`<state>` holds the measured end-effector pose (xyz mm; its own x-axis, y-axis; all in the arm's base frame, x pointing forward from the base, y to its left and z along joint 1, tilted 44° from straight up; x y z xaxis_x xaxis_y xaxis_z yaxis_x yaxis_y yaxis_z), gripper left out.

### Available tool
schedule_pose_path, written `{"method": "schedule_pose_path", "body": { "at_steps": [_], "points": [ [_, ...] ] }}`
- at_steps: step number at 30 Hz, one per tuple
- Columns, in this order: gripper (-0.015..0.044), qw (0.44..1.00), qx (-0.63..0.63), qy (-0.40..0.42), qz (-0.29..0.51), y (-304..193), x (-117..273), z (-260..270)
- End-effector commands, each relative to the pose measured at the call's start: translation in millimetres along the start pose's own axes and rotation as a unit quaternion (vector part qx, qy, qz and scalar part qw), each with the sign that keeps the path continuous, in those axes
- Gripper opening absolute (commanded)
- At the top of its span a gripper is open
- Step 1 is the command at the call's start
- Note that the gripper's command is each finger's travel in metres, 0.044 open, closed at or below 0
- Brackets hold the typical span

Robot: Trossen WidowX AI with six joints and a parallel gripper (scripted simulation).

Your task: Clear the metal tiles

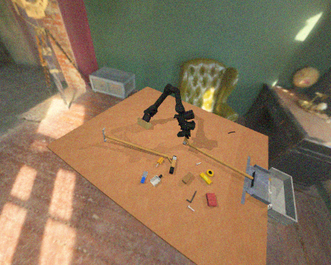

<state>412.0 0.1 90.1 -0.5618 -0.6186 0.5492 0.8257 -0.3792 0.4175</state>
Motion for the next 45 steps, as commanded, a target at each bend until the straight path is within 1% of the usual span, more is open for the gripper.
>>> {"method": "schedule_pose_path", "body": {
  "at_steps": [1,45],
  "points": [
    [0.0,1.0,0.008,0.002,-0.009,-1,9,3],
    [0.0,1.0,0.006,0.002,-0.012,-63,44,2]
  ]
}}
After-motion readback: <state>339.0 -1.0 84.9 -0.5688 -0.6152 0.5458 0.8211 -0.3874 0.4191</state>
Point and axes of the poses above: the point midway between the two fingers, 35 mm back from their tips, its own x axis back along the fingers, its own z axis across the jaws, y = z × x, the point moved 2 cm from there along x, back along the fingers, and after that the axes turned 4 degrees about -x, right-handed, at the moved point
